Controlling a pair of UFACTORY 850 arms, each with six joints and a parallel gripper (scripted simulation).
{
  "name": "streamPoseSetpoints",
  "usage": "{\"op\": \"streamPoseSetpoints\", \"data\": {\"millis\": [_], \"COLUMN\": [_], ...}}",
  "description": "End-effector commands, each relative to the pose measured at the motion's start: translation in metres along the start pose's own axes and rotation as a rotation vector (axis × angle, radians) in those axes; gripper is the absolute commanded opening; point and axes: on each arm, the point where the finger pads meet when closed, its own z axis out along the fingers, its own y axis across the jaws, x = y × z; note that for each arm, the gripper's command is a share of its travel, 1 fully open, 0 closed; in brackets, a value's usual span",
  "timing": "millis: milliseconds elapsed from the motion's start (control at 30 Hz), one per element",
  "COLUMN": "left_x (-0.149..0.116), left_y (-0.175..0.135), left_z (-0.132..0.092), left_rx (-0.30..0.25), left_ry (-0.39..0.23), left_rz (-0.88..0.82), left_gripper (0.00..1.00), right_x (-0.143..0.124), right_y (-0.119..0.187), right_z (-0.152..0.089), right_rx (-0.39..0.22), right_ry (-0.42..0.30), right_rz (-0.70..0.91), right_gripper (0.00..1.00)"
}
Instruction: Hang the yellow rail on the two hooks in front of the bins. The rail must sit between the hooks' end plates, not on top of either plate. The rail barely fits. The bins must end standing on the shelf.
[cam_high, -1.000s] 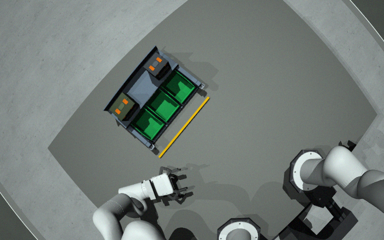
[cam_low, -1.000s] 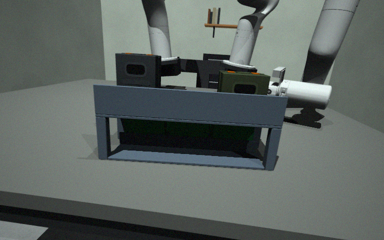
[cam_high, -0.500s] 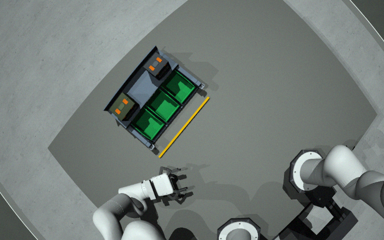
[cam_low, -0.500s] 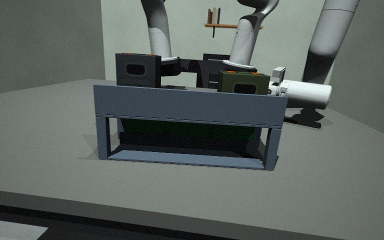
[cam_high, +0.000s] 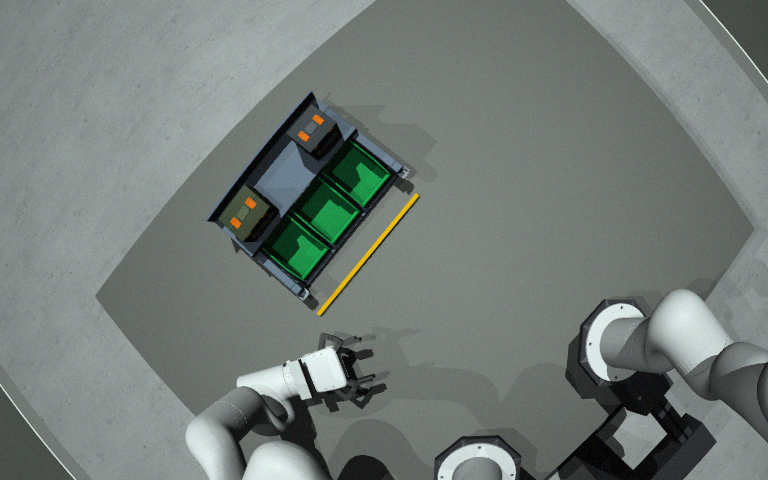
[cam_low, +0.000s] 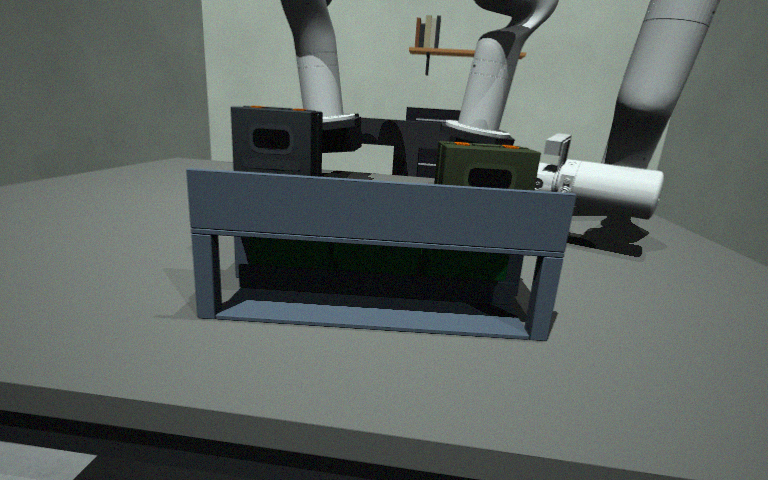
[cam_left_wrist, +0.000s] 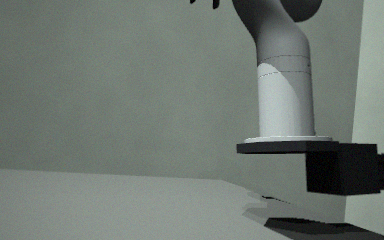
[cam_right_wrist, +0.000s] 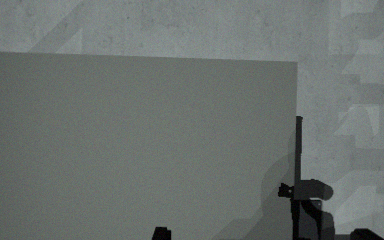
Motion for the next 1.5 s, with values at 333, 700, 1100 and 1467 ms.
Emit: {"op": "streamPoseSetpoints", "data": {"millis": [333,700,1100,1467], "left_x": [0.001,0.005,0.025,0.062], "left_y": [0.0,-0.002,-0.011,-0.031], "left_z": [0.0,-0.004,-0.019,-0.049], "left_rx": [0.0,-0.026,-0.084,-0.018], "left_ry": [-0.001,-0.044,-0.236,-0.54], "left_rz": [0.001,-0.074,-0.362,-0.742], "left_gripper": [1.0,1.0,1.0,1.0], "right_x": [0.001,0.001,0.001,0.001], "right_y": [0.003,0.003,0.003,0.003], "right_z": [-0.003,-0.003,-0.003,-0.003], "right_rx": [-0.005,-0.005,-0.005,-0.005], "right_ry": [0.006,0.006,0.006,0.006], "right_rz": [0.015,0.015,0.015,0.015], "right_gripper": [1.0,1.0,1.0,1.0]}}
